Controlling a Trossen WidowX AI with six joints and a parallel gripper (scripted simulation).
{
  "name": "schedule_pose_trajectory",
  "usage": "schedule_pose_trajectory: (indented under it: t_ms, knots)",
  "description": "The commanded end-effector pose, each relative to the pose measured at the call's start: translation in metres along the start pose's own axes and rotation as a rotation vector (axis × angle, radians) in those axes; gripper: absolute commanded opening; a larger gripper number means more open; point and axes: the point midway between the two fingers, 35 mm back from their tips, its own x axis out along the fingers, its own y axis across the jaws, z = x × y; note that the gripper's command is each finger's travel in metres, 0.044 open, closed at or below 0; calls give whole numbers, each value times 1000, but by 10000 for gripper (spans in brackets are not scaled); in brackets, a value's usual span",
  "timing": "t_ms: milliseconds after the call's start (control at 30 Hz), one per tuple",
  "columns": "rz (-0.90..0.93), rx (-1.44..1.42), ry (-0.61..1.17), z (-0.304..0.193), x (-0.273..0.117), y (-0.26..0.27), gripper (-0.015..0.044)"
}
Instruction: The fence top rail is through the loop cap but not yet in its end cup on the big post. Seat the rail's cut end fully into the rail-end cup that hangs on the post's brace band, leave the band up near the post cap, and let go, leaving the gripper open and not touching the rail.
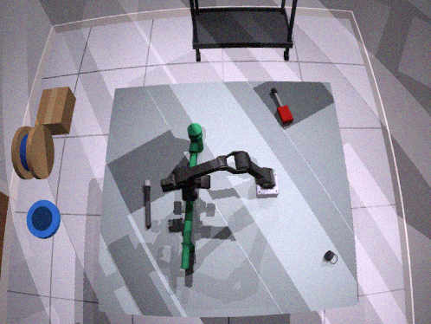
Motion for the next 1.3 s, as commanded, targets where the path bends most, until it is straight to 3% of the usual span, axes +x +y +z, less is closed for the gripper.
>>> schedule_pose_trajectory:
  t_ms: [0,1267]
  knots:
    - [-18,5,12,-8,-4,0,0]
    - [-10,2,5,-4,-2,0,0]
